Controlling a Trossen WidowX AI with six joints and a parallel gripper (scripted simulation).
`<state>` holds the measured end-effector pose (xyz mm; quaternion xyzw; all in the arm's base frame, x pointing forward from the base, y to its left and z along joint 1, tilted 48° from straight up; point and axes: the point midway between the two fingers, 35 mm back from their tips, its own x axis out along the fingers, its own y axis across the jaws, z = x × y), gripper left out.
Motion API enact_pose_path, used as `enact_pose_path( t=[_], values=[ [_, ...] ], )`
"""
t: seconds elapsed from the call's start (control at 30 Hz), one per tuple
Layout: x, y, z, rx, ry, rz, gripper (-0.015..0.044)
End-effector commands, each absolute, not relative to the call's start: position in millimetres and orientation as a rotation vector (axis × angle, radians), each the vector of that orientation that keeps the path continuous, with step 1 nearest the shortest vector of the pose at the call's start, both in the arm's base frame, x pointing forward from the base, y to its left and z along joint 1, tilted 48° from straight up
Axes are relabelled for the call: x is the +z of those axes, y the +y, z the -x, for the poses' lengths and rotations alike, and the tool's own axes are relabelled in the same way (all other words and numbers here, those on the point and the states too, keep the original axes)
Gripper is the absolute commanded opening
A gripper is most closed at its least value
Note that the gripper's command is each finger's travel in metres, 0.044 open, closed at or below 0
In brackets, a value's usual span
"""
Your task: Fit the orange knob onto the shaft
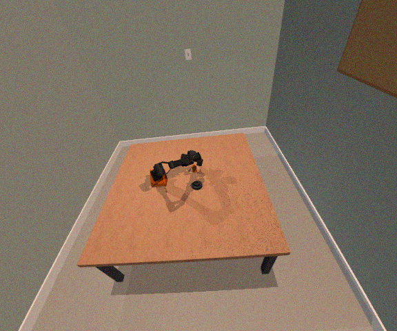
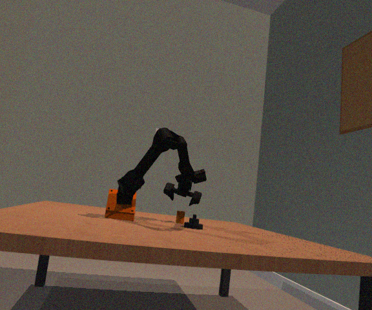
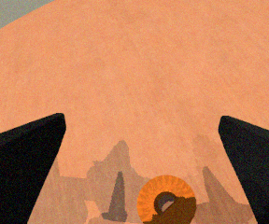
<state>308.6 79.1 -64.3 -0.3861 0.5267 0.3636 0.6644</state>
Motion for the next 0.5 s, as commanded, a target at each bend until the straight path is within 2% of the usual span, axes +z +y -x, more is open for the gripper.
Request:
enact_pose_path(
  t=[0.0, 0.23, 0.47],
  values=[
    [-67, 82, -307, 0.717, 1.433, 0.937, 0.044],
    [-47, 88, -305, 0.43, 1.761, 1.219, 0.044],
    [-25, 97, -310, 0.263, 1.823, 1.424, 0.044]
  ],
)
